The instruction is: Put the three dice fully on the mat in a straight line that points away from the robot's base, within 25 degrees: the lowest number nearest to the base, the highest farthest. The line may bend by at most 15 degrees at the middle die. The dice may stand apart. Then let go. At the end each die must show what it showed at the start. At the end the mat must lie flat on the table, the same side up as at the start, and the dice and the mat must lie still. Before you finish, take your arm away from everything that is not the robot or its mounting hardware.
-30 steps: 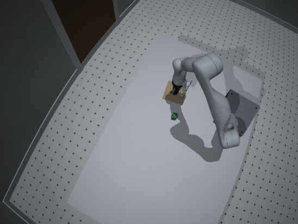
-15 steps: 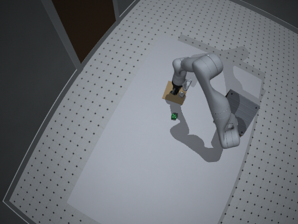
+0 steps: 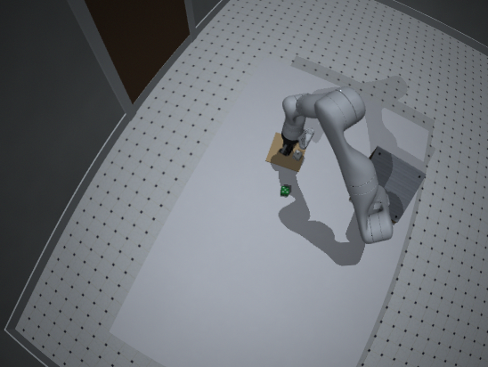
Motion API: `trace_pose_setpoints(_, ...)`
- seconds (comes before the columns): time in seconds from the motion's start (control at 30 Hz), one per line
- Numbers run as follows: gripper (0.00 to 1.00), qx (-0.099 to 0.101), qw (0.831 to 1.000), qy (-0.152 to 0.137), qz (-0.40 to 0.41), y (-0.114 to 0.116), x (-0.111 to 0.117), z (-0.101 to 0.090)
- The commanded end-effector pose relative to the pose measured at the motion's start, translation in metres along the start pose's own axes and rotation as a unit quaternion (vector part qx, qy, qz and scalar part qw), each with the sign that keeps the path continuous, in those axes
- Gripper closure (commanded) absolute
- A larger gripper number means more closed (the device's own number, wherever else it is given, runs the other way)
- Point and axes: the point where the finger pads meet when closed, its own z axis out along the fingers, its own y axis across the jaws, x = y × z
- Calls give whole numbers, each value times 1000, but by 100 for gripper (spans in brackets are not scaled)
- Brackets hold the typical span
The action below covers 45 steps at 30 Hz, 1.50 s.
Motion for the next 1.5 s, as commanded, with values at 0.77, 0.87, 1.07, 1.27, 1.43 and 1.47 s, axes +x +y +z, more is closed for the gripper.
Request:
trace_pose_setpoints(0.77,54,0,1000,-1,0,0,0,-1)
trace_pose_setpoints(0.87,54,0,1000,-1,0,0,0,-1)
trace_pose_setpoints(1.07,54,0,1000,-1,0,0,0,-9)
trace_pose_setpoints(1.27,54,0,1000,-1,0,0,0,-30)
trace_pose_setpoints(1.43,54,0,1000,-1,0,0,0,-52)
trace_pose_setpoints(1.47,54,0,1000,-1,0,0,0,-58)
